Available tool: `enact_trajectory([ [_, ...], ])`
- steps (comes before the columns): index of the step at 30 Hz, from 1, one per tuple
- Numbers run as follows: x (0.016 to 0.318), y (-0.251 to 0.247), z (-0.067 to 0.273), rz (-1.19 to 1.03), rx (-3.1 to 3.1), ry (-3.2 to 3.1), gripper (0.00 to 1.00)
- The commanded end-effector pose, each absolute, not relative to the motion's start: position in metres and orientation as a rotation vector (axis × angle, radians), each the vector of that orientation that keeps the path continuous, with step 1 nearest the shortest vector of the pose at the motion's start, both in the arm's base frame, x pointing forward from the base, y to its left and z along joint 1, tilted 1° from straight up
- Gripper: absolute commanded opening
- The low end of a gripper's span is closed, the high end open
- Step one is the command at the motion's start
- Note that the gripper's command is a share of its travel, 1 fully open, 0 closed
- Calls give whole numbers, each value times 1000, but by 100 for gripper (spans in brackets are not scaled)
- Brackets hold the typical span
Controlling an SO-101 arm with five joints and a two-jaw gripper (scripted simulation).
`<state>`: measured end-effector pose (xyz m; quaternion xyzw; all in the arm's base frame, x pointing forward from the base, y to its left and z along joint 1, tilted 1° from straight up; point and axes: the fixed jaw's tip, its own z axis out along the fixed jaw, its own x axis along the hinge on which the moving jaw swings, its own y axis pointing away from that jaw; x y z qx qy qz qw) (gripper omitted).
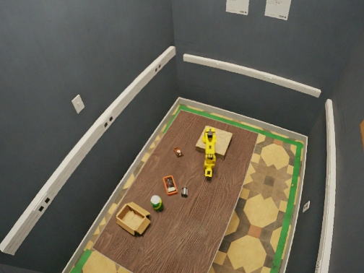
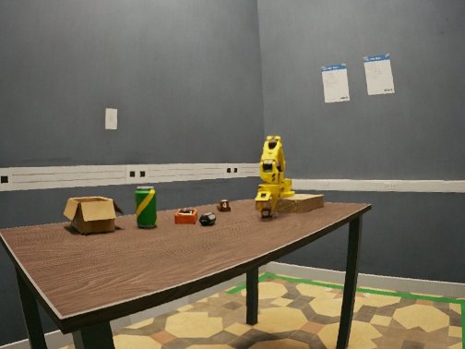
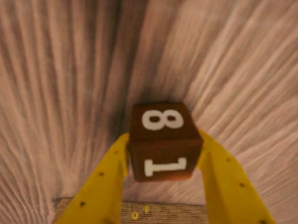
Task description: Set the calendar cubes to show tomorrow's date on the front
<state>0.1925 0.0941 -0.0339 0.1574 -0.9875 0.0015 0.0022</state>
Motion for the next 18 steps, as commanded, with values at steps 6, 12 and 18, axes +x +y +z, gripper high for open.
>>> enact_trajectory([
  [6,188,92,-36,11,502,-3075,0],
  [12,189,93,-25,11,502,-3075,0],
  [18,189,94,-13,11,502,-3075,0],
])
